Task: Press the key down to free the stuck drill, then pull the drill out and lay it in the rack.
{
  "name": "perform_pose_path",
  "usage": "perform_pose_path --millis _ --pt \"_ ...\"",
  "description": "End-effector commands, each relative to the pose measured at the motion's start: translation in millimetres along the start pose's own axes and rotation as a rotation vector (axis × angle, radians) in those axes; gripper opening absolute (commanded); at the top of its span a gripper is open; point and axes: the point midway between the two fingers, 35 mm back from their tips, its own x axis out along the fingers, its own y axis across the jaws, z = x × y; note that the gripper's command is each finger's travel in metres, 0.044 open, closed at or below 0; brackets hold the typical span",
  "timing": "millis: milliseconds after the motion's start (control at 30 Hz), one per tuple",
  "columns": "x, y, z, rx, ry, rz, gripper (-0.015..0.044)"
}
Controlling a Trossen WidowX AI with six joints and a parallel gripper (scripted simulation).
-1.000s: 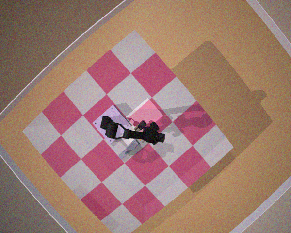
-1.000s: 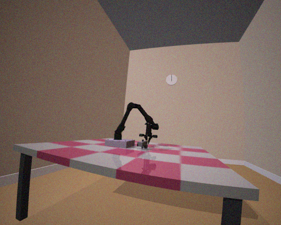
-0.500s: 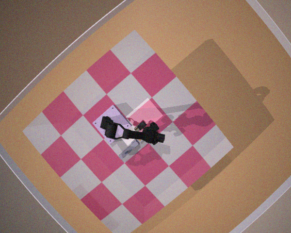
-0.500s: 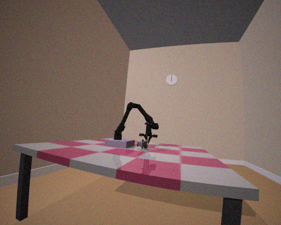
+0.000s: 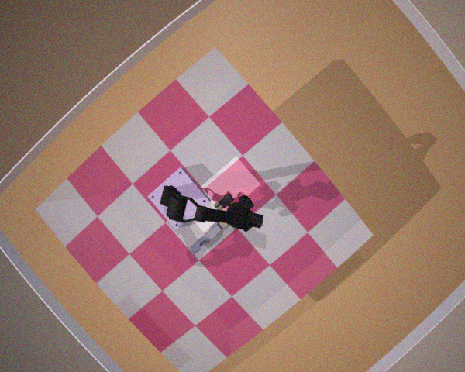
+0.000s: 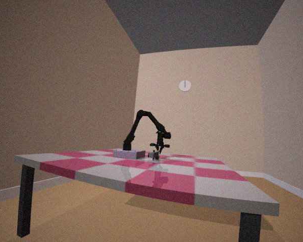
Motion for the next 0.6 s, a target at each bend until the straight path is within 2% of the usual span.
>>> perform_pose_path --millis 0,567 --pt "-3.3 -0.2 0.4 -0.006 -0.006 -0.004 0.0" --pt "-7.1 0.3 -0.3 -0.006 -0.006 -0.004 0.0"
